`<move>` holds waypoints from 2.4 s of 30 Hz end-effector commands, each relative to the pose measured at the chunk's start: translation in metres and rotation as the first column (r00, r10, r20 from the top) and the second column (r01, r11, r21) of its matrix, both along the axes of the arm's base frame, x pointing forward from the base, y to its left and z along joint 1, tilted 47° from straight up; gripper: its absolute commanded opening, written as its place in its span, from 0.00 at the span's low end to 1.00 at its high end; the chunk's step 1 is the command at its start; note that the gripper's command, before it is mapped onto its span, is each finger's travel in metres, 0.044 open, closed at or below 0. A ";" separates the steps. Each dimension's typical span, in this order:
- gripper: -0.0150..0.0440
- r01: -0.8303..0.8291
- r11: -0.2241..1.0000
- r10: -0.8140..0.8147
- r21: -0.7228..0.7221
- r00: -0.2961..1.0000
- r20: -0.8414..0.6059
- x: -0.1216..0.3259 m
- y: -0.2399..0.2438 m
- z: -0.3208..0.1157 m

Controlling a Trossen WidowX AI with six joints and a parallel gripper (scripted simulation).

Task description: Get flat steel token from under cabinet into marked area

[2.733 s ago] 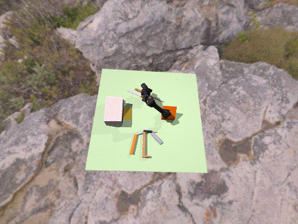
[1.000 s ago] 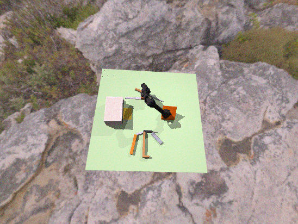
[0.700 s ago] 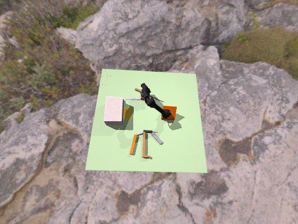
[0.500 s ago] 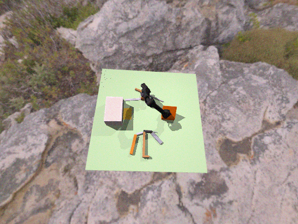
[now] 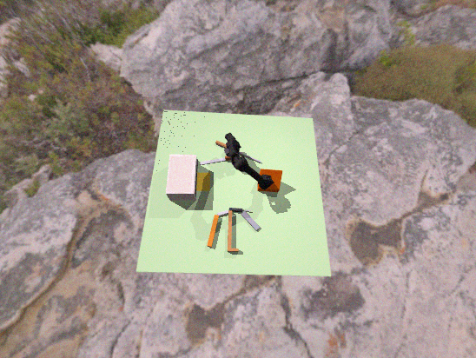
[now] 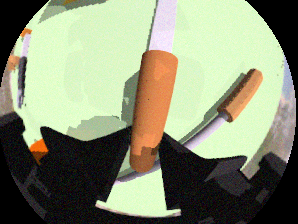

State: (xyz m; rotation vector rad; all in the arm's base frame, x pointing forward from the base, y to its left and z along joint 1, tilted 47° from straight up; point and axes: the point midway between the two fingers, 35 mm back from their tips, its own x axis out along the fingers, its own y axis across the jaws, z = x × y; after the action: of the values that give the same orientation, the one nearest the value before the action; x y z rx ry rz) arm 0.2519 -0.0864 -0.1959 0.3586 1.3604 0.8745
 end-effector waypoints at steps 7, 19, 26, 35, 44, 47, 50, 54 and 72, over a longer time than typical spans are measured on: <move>0.25 -0.060 0.998 0.060 0.002 0.996 0.067 0.001 0.000 0.001; 0.34 -0.086 0.996 0.085 0.003 0.992 0.091 0.004 0.003 0.002; 0.59 -0.085 0.996 0.084 0.003 0.993 0.088 0.004 0.003 0.002; 0.71 -0.083 0.997 0.082 0.001 0.992 0.091 0.004 0.004 0.002; 0.71 -0.084 0.996 0.083 0.001 0.992 0.092 0.003 0.004 0.001; 0.71 -0.082 0.997 0.082 0.002 0.993 0.090 0.002 0.005 0.000; 0.71 -0.081 0.997 0.080 0.002 0.993 0.088 0.000 0.006 -0.002; 0.53 -0.085 0.996 0.085 -0.002 0.992 0.094 0.003 0.004 0.000; 0.25 -0.087 0.996 0.086 -0.002 0.992 0.096 0.006 0.005 0.001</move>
State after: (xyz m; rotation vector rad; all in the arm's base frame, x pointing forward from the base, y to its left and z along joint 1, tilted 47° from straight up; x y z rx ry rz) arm 0.2546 -0.0823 -0.1959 0.2612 1.2960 0.9523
